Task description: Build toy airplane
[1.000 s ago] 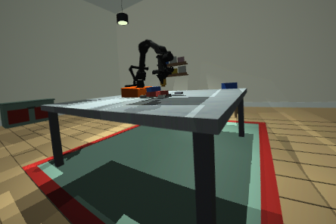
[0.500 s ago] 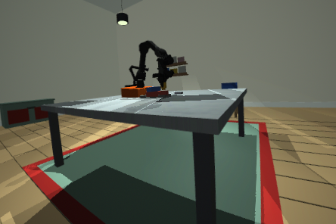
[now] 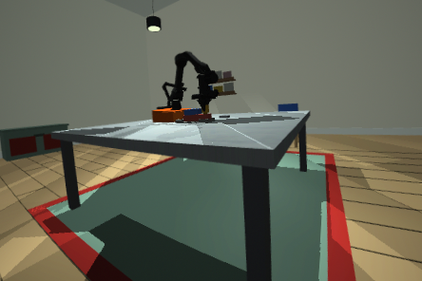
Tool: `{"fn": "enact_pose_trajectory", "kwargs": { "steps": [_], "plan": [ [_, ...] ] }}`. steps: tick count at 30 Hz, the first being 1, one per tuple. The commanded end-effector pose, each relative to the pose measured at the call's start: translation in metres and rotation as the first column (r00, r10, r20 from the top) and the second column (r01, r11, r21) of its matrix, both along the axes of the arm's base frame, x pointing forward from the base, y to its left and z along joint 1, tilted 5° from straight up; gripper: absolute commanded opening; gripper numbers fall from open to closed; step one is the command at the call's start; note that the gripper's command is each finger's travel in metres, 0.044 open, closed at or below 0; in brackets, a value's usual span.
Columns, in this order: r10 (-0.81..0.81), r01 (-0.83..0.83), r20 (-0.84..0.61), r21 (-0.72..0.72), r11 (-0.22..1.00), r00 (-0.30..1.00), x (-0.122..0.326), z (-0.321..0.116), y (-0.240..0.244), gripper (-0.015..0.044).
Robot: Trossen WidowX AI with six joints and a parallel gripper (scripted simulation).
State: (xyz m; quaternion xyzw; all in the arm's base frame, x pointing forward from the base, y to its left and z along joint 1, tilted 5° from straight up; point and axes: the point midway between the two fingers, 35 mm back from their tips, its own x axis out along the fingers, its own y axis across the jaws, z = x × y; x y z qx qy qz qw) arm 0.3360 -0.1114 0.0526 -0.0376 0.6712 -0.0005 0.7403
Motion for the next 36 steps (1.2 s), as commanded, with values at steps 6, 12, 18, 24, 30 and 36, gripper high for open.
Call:
{"fn": "enact_pose_trajectory", "kwargs": {
  "steps": [6,12,18,24,30,36],
  "plan": [
    [0.0,0.0,0.001,0.0,1.0,1.0,0.0,0.0,0.0,0.0053],
    [0.0,0.0,0.001,0.0,1.0,1.0,0.0,0.0,0.0,0.021],
    [0.0,0.0,0.001,0.0,1.0,1.0,0.0,0.0,0.0,0.026],
    [0.001,-0.001,0.002,0.001,1.0,1.0,0.0,0.027,0.0,0.026],
    [0.003,-0.003,0.004,0.003,1.0,1.0,-0.009,0.091,0.004,0.026],
    [0.003,-0.003,0.004,0.003,1.0,1.0,-0.005,0.091,0.002,0.026]
  ]
}}
